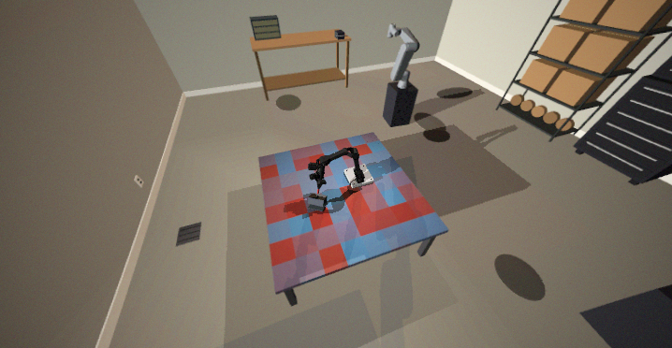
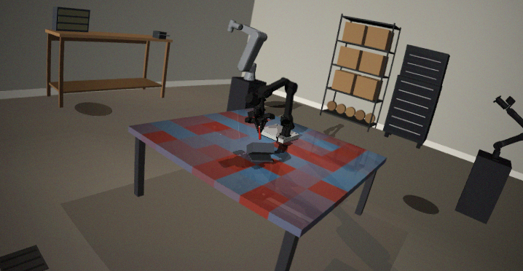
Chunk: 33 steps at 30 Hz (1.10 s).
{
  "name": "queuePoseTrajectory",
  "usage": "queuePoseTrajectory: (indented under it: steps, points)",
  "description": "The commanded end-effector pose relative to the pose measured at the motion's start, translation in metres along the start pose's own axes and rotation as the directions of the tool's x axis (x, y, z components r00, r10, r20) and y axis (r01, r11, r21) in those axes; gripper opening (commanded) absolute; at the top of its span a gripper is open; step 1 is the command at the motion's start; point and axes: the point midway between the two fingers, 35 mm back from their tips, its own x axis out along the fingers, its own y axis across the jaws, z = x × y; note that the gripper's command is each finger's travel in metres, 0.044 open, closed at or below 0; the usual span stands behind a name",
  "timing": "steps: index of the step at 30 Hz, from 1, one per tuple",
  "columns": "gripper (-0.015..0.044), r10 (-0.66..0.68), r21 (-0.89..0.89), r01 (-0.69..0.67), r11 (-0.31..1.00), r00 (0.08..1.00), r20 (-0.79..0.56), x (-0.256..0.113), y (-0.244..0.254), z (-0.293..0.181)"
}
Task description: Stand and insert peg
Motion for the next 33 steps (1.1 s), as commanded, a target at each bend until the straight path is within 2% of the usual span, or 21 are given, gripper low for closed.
queuePoseTrajectory:
  steps: [1,15,33]
  points:
    - [0.0,0.001,0.006,0.0,1.0,1.0,-0.006,0.006,-0.001,-0.002]
    - [0.0,0.001,0.006,-0.001,1.0,1.0,-0.005,0.022,-0.001,-0.003]
    - [0.0,0.005,-0.002,-0.005,1.0,1.0,0.002,0.018,0.001,0.0]
